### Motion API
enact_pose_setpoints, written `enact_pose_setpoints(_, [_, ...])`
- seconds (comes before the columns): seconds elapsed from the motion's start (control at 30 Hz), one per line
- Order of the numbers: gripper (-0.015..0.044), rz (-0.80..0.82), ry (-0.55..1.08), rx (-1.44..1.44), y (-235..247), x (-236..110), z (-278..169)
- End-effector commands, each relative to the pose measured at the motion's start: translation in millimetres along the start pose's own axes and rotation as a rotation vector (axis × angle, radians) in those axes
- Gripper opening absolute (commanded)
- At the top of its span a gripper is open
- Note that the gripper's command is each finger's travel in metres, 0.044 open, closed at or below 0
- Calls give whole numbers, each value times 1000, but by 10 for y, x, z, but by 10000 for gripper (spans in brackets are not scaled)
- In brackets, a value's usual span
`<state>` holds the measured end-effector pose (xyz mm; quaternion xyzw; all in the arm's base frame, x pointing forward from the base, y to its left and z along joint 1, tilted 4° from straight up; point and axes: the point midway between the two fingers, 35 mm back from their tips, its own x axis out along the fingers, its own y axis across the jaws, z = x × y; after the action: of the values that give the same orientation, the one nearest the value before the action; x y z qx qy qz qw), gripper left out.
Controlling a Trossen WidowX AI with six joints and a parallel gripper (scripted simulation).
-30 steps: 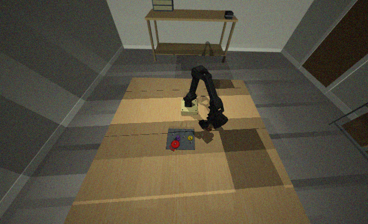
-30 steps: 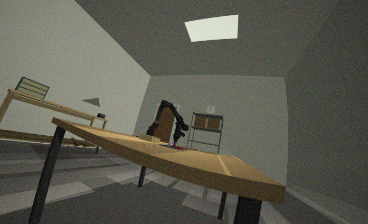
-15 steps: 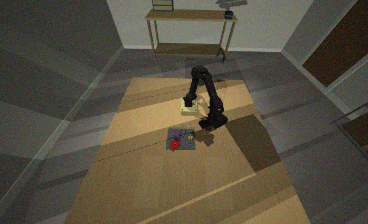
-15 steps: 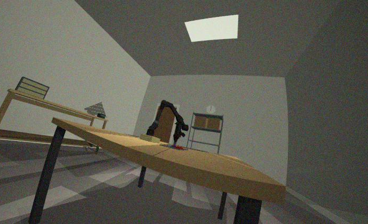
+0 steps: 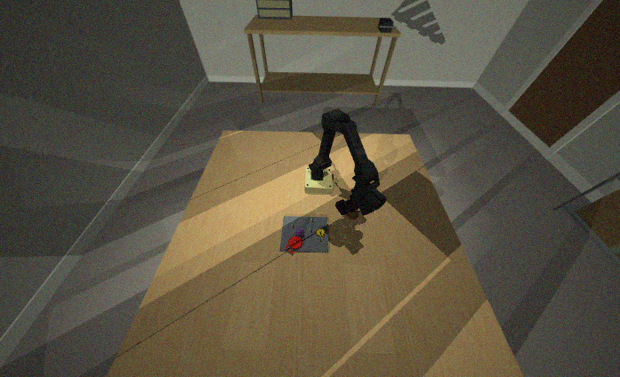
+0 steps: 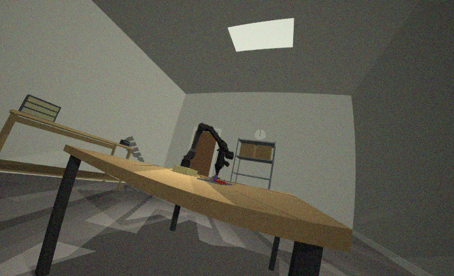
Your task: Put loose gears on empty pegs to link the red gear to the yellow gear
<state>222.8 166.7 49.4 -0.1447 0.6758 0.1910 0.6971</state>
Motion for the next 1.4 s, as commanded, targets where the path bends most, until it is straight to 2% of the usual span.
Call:
enact_pose_setpoints(0.0, [0, 1, -12, -4, 1, -101, 43])
enact_pose_setpoints(1.37, [0, 0, -12, -4, -56, -1086, 29])
